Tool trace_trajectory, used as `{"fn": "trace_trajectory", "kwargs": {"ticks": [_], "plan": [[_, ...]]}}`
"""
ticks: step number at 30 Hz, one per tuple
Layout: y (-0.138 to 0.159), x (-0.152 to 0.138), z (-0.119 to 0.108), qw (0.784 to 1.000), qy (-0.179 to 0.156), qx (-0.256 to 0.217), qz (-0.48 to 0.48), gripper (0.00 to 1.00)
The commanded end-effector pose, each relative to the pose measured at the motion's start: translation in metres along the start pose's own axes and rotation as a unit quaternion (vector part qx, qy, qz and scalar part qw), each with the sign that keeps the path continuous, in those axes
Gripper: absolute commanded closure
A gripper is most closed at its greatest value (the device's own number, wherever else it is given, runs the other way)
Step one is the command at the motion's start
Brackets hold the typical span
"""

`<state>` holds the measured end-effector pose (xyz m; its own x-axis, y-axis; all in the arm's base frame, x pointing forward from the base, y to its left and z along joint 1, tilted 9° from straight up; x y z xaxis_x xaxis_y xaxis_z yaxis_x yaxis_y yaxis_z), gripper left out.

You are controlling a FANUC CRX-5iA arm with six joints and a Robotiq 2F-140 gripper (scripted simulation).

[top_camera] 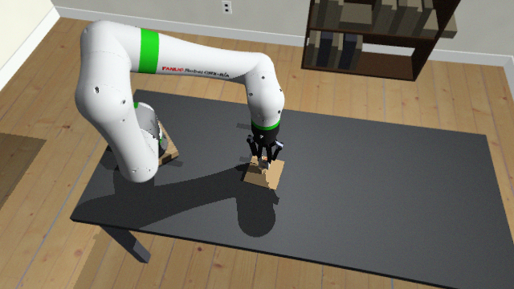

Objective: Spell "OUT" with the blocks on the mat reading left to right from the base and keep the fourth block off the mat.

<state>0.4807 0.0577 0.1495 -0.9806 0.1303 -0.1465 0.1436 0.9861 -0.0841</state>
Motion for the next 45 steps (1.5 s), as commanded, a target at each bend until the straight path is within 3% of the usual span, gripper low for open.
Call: {"fn": "trace_trajectory", "kwargs": {"ticks": [1, 24, 45], "plan": [[-0.009, 0.002, 0.0, 0.999, 0.002, -0.004, -0.04, 0.87], [-0.009, 0.003, 0.006, 0.999, 0.002, -0.004, -0.043, 0.87], [-0.009, 0.003, 0.083, 0.999, 0.002, -0.004, -0.043, 0.87]]}}
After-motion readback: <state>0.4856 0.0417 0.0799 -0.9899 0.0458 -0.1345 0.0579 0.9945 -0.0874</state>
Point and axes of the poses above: the point where the finger pads meet when closed, its own z axis out along the fingers, its own x axis across the jaws, y = z × x, the point moved 1 cm from there along -z, back along the fingers, and after that the axes turned 12 degrees about z, right-handed, at the moved point
